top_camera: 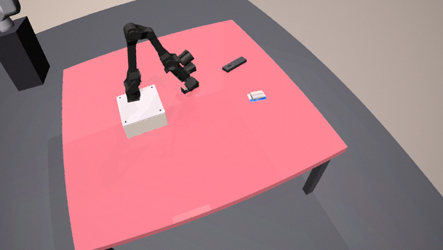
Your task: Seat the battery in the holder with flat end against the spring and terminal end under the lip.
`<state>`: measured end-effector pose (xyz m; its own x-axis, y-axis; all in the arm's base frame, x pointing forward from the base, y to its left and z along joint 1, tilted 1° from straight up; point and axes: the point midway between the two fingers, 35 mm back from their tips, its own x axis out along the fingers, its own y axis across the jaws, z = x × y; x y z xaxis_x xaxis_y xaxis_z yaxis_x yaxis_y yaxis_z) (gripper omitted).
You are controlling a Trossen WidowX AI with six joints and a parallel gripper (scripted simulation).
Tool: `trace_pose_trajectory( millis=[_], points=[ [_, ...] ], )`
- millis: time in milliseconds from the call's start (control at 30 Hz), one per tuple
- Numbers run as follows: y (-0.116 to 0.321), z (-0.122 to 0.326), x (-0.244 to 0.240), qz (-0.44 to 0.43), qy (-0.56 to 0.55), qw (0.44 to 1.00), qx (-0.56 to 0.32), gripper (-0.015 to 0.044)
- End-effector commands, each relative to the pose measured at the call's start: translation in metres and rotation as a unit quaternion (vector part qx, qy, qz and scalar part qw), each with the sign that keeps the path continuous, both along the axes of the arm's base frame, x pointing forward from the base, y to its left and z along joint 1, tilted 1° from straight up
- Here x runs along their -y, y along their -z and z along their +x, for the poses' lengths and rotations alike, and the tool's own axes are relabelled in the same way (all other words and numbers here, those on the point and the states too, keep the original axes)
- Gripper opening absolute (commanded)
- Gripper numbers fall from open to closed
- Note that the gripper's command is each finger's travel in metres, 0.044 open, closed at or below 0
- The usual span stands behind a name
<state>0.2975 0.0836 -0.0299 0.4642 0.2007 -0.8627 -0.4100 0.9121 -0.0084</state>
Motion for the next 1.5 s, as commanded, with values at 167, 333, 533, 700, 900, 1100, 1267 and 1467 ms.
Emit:
trace_pose_trajectory(
  millis=[167,333,533,700,900,1100,1267,1467],
  points=[
    [-0.001,-0.004,0.002,0.004,-0.003,1.000,0.009,0.0070],
    [0.000,-0.008,0.004,0.004,-0.003,1.000,0.010,0.0070],
    [0.001,-0.013,0.006,0.005,-0.003,1.000,0.010,0.0070],
    [0.002,-0.017,0.008,0.005,-0.003,1.000,0.011,0.0070],
    [0.002,-0.020,0.009,0.004,-0.003,1.000,0.010,0.0070],
    [0.003,-0.017,0.008,-0.001,-0.002,1.000,-0.003,0.0070],
    [0.004,-0.015,0.007,-0.006,-0.001,1.000,-0.015,0.0070],
    [0.005,-0.013,0.008,-0.011,0.002,0.999,-0.030,0.0070]
  ],
)
